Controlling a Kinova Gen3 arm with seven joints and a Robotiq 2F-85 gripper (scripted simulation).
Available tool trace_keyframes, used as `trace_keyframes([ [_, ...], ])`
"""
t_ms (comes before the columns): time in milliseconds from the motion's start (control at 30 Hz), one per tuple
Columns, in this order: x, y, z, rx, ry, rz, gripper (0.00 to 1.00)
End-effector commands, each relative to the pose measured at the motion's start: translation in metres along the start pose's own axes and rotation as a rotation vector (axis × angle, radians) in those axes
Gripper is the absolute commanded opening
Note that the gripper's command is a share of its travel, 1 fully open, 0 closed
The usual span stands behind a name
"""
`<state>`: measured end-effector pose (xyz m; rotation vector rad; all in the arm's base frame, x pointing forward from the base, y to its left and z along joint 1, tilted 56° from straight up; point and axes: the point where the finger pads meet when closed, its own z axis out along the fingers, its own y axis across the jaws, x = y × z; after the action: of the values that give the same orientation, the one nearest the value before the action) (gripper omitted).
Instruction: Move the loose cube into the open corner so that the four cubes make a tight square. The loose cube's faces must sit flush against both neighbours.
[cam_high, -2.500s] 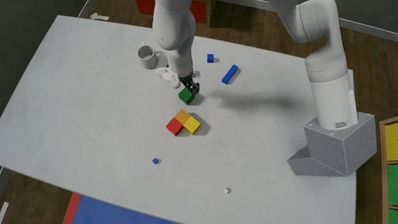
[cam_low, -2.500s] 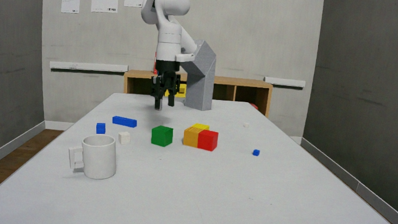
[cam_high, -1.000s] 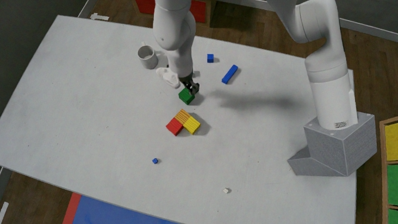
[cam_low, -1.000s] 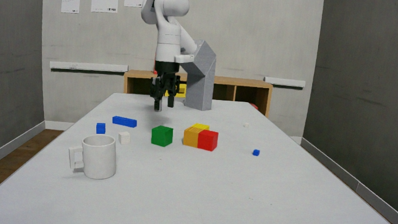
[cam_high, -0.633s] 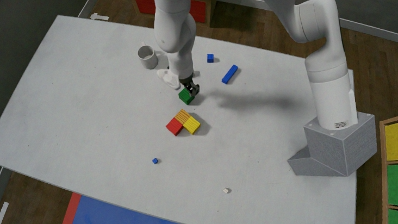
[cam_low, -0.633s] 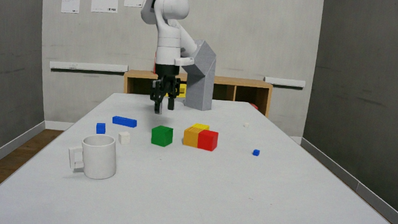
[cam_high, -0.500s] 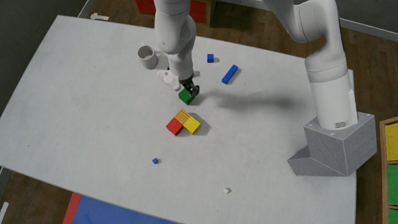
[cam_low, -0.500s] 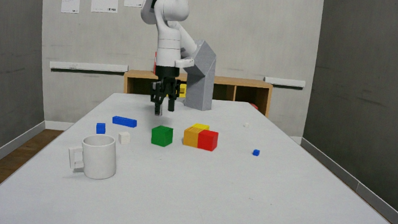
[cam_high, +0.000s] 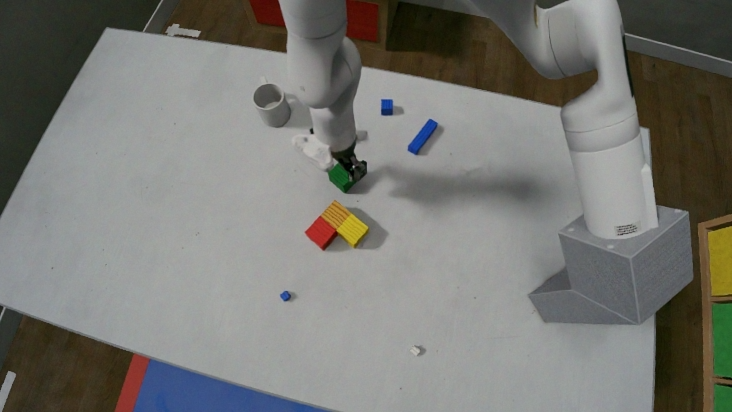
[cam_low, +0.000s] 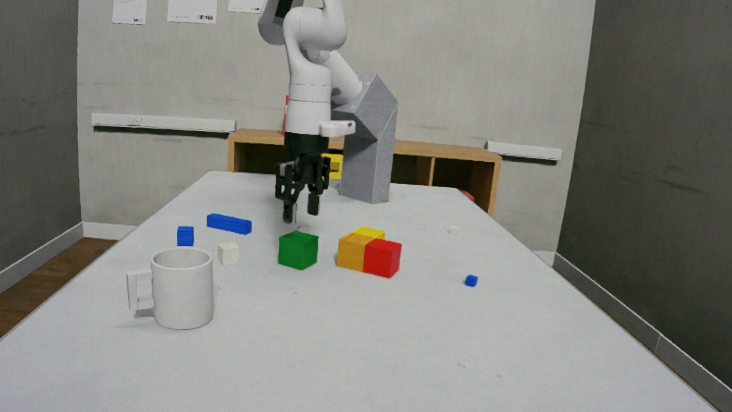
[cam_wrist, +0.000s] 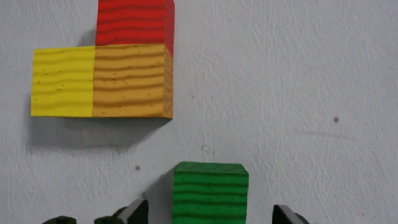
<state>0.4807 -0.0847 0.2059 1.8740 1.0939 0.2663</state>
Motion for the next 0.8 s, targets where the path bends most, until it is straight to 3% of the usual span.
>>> trace_keyframes([
  [0, -0.0032, 0.0031, 0.0062, -0.003, -0.004, 0.015, 0.82],
  [767, -0.0037, 0.0002, 0.0122, 0.003, -0.008, 0.012, 0.82],
])
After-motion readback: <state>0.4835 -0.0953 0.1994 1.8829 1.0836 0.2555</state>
